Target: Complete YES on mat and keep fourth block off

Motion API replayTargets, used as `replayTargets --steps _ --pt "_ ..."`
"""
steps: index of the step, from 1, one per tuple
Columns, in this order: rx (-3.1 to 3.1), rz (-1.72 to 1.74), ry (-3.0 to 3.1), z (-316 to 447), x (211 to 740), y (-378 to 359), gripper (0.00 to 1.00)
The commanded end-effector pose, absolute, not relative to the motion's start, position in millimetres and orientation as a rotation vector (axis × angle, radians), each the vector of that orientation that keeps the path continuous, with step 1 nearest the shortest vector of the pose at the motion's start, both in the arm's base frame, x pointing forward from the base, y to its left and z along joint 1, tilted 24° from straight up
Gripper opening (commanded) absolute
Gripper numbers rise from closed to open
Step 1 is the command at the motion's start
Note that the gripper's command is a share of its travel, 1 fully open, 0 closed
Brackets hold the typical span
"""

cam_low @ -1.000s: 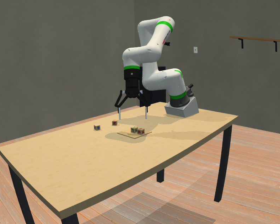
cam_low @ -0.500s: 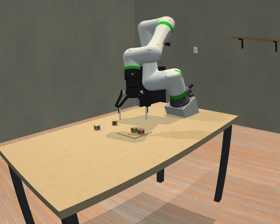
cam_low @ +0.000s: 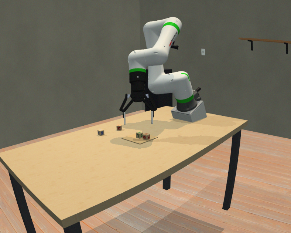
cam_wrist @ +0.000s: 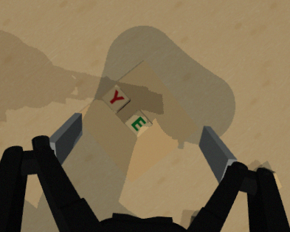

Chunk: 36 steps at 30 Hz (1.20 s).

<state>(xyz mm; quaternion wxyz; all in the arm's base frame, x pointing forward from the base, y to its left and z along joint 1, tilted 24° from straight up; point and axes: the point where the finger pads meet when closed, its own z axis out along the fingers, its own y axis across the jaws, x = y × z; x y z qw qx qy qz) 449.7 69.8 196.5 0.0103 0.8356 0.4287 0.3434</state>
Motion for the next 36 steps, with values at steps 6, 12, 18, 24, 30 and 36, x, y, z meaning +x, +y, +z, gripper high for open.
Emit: replayTargets --steps 6,12,18,24,30,36 --pt "2.608 1.072 1.338 196.7 449.7 69.9 1.0" --pt "2.608 1.072 1.338 196.7 449.7 69.9 1.0" --pt "2.608 1.07 1.337 196.9 449.3 66.5 1.0" --pt "2.608 1.073 1.341 201.5 443.4 31.0 1.0" --pt "2.611 1.067 1.34 202.0 441.9 19.0 1.0" --pt "2.612 1.065 1.341 203.2 440.2 6.7 1.0"
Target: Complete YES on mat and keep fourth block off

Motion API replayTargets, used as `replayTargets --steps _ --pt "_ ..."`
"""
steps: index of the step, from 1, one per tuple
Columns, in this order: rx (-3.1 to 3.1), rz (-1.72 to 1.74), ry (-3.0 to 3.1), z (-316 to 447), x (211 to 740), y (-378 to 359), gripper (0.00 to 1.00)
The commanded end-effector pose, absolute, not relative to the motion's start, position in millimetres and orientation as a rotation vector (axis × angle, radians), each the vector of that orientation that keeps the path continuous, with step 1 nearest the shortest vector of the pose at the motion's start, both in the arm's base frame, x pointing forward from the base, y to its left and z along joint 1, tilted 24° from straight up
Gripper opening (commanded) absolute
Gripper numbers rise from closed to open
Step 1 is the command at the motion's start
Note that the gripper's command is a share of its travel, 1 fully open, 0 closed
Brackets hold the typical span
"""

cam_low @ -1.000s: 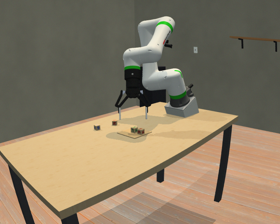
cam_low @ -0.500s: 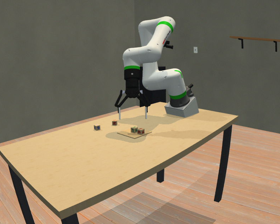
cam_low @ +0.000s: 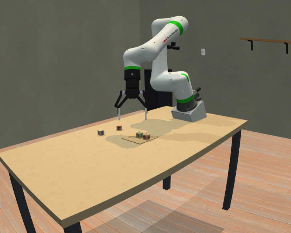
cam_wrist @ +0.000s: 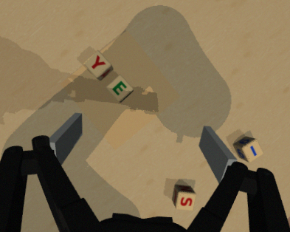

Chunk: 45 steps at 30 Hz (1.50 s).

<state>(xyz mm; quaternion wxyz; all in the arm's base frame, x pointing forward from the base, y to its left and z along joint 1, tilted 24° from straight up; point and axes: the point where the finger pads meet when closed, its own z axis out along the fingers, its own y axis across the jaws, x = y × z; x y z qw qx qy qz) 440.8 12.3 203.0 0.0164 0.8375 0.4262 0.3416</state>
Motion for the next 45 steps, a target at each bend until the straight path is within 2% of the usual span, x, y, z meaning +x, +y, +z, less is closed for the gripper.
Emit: replayTargets --steps 1,17,29,45 --pt "2.611 1.07 1.343 205.5 438.6 -5.4 1.0" --pt "2.613 1.067 1.348 211.8 432.0 -61.1 1.0" --pt "2.614 1.068 1.355 220.1 422.8 -130.7 1.0" --pt "2.613 1.069 1.355 220.6 422.2 -134.3 1.0"
